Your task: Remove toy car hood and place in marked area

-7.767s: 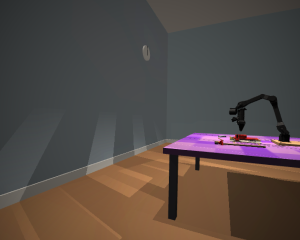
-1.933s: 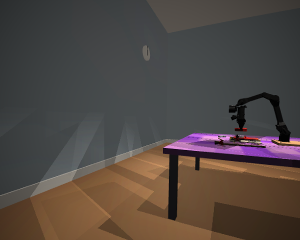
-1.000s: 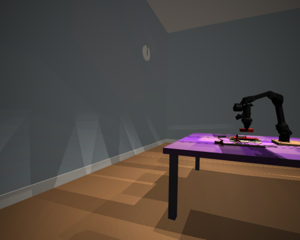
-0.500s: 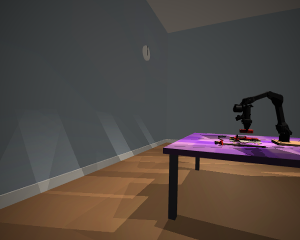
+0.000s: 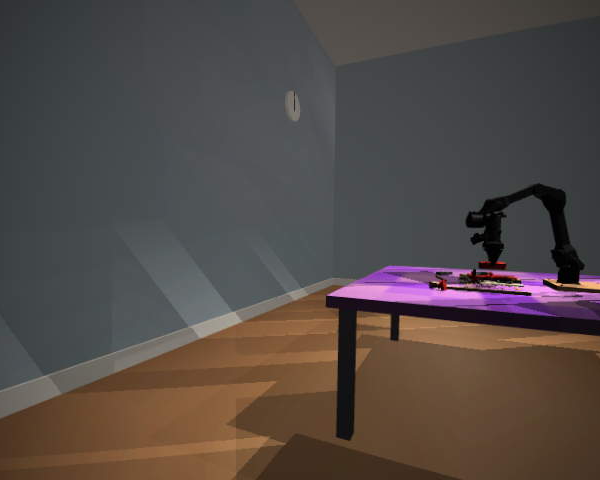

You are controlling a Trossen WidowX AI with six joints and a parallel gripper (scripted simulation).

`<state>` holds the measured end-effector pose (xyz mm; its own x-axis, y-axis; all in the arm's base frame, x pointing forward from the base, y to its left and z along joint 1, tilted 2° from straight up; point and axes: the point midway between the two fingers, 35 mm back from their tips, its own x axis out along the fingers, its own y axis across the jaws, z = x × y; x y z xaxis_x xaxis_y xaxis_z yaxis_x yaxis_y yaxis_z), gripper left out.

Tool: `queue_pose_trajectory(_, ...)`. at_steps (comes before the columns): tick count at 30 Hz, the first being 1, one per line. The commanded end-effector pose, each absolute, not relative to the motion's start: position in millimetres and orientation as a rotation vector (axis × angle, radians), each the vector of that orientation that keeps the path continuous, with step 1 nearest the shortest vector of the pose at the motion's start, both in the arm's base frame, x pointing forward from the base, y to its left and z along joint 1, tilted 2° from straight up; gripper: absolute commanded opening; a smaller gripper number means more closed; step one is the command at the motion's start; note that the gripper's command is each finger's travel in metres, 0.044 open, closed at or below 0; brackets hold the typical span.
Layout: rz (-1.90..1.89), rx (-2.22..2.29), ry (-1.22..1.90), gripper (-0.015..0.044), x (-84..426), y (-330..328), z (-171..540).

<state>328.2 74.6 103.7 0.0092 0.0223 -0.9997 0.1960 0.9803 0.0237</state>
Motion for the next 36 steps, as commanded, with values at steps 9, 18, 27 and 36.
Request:
queue_pose_trajectory(9,-0.139,0.176,1.563,0.0,327.4,75.0,91.9)
queue_pose_trajectory(18,-0.139,0.176,1.563,0.0,327.4,75.2,84.2)
queue_pose_trajectory(27,-0.139,0.176,1.563,0.0,327.3,75.4,76.5)
queue_pose_trajectory(36,-0.139,0.176,1.563,0.0,326.9,75.5,68.8)
